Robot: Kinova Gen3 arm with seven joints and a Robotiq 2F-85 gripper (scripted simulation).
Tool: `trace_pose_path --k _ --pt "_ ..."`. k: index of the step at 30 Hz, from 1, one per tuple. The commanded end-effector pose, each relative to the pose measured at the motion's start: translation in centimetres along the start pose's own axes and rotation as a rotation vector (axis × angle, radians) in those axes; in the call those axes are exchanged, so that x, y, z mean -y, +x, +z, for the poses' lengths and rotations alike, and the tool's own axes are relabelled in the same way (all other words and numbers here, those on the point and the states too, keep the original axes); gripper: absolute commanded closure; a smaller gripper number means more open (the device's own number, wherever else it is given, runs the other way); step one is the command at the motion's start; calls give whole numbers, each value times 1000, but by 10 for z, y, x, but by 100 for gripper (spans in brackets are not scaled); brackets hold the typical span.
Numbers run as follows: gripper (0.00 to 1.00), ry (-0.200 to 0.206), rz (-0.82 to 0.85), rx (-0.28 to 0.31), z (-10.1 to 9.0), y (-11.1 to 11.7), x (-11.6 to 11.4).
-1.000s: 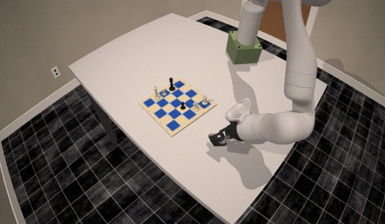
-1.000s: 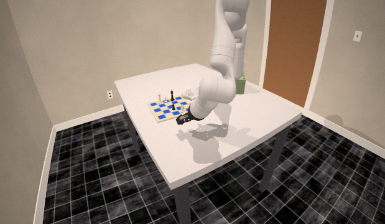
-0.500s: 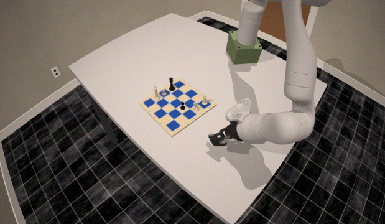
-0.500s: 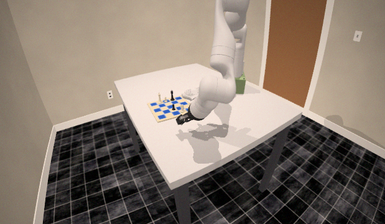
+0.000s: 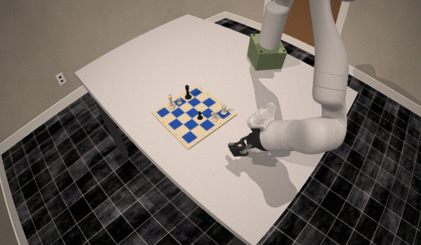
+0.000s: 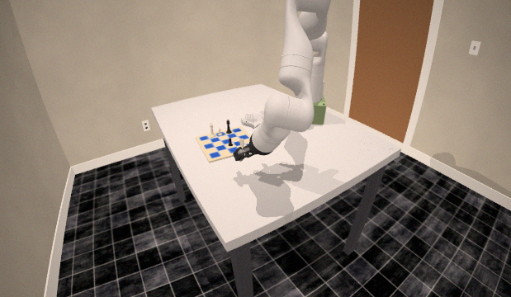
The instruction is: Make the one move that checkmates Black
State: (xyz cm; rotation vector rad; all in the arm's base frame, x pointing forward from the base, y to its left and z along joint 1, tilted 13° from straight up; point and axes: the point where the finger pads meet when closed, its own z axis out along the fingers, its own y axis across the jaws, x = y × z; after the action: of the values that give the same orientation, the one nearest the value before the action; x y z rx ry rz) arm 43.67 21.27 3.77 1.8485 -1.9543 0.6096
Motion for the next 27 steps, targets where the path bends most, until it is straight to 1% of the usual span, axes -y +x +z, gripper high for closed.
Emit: trace_pose_path --k 1,7,11,17,19,23,27 --pt "0 -2 2 0 -17 17 -2" --pt "0 -3 2 0 -45 44 -5" --pt "0 -3 2 1 -54 53 -6" --pt "0 5 2 12 -55 50 -3" --pt "0 7 5 7 -52 48 -2" --pt "0 -11 7 34 -48 49 -4" --pt "0 -55 35 93 -38 55 -8"
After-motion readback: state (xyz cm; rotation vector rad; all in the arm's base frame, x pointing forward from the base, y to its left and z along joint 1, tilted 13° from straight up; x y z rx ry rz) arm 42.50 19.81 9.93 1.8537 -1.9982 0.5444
